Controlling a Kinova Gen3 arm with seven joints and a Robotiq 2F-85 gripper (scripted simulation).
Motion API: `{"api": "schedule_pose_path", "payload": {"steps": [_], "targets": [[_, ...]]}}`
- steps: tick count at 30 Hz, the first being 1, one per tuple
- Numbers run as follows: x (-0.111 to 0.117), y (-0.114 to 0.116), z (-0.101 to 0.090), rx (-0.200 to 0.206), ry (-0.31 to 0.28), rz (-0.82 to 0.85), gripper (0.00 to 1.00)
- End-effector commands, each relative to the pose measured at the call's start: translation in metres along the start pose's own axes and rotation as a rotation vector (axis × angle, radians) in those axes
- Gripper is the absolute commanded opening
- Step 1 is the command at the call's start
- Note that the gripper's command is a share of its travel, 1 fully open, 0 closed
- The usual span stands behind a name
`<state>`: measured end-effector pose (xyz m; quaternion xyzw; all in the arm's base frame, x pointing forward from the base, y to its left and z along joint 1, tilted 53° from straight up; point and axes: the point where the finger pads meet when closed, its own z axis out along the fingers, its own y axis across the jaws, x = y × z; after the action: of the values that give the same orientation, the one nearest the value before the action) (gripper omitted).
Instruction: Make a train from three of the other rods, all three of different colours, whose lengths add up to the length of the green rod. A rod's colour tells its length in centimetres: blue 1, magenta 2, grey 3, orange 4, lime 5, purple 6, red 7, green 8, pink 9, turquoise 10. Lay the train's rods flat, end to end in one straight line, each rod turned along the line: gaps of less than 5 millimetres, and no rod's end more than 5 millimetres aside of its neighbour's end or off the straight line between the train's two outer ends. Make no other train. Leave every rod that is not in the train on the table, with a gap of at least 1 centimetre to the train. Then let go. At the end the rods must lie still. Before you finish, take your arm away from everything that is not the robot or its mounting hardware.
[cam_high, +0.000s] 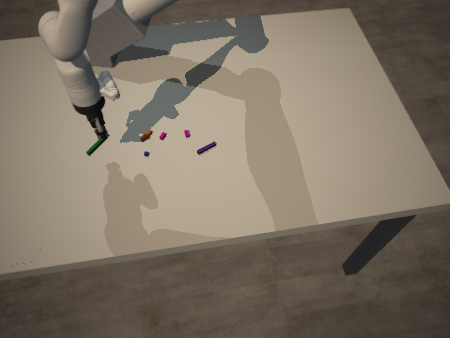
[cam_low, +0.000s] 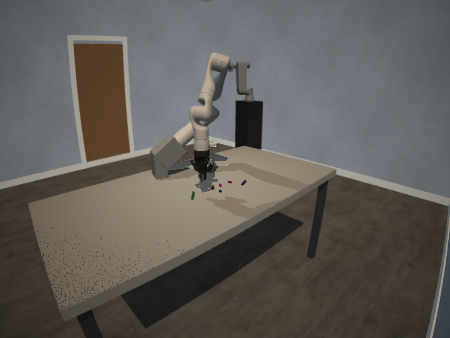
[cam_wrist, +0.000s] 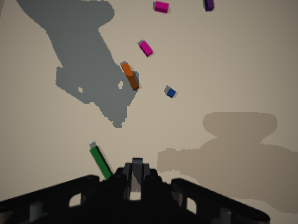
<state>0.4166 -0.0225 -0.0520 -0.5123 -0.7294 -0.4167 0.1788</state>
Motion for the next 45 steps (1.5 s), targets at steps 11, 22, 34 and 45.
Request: {"api": "schedule_pose_path", "payload": {"steps": [11,22,34,45], "targets": [[-0.001,0.001,-0.011,-0.002,-0.01,0.009,0.05],[0.07,0.039,-0.011,-0.005,-0.006,0.315,0.05],[0.115,0.054,-0.009,-0.004,-0.007,0.481,0.05],[0.115,0.054,-0.009,-0.005,-0.008,0.48,0.05]]}}
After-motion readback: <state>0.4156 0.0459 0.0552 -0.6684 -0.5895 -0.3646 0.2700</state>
